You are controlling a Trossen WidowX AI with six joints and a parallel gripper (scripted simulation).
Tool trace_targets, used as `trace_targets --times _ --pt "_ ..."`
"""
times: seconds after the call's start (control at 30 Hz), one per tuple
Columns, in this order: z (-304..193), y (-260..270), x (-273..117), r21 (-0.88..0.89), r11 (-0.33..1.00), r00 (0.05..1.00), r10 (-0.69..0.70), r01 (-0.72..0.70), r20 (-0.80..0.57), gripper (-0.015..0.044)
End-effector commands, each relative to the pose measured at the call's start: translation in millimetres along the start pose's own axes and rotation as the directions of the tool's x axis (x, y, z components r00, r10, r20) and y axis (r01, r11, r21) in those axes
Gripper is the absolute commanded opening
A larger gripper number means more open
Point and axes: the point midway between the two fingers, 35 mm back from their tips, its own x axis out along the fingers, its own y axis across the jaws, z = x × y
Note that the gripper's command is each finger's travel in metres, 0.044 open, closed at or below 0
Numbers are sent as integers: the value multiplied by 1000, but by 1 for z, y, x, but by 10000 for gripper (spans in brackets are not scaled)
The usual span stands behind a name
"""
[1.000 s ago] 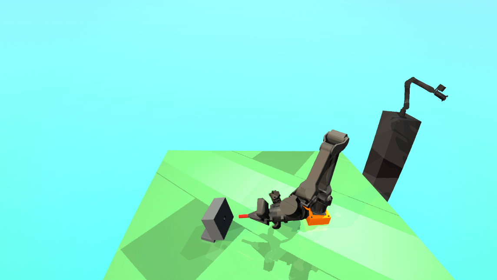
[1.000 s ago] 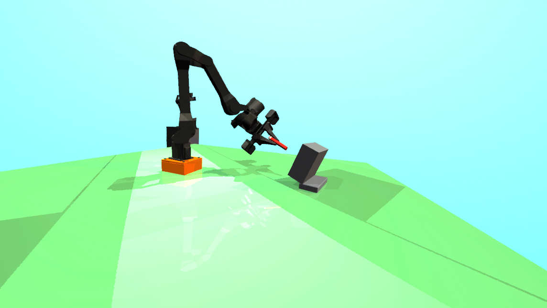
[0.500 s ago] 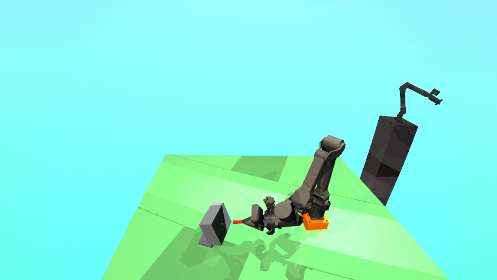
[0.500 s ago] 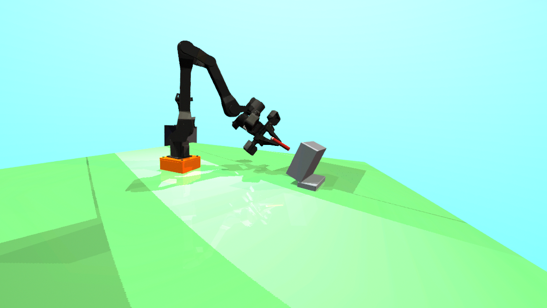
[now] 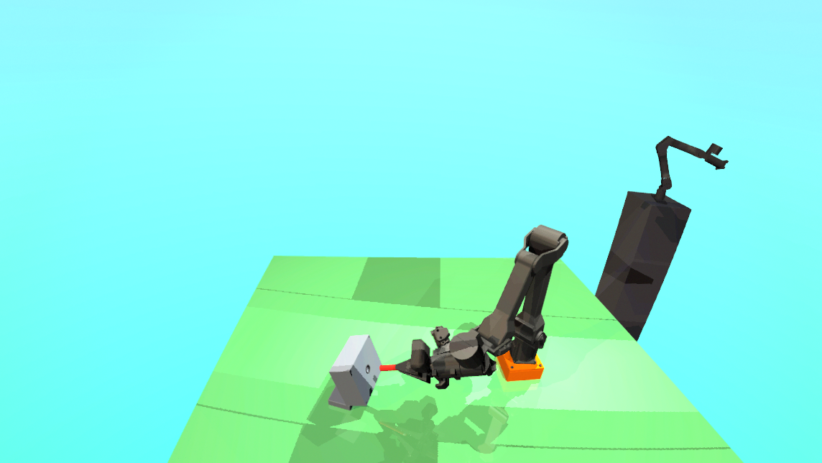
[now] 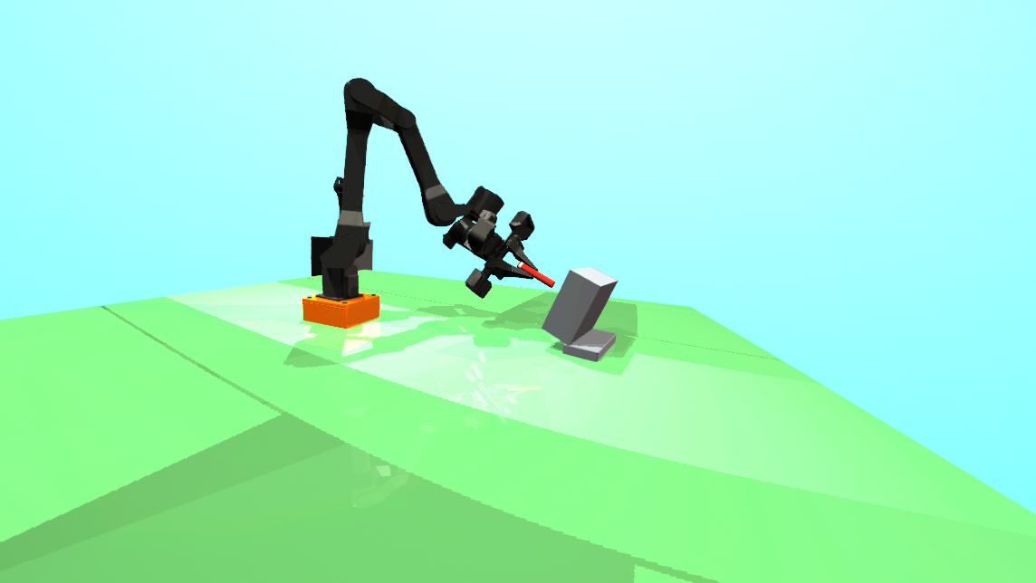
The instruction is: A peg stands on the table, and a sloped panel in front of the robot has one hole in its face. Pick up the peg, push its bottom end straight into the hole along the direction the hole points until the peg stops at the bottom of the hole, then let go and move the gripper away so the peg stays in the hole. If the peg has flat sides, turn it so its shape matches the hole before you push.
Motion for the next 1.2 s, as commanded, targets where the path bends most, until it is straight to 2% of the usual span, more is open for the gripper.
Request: trace_targets --times 0.0,0.77,1.17 --pt "0 -1 3 -5 1000 1000 3 -3 -1 0" --pt "1 -1 29 2 1000 1000 12 -12 1 0" --pt "1 -2 25 6 1000 1000 10 -10 3 0"
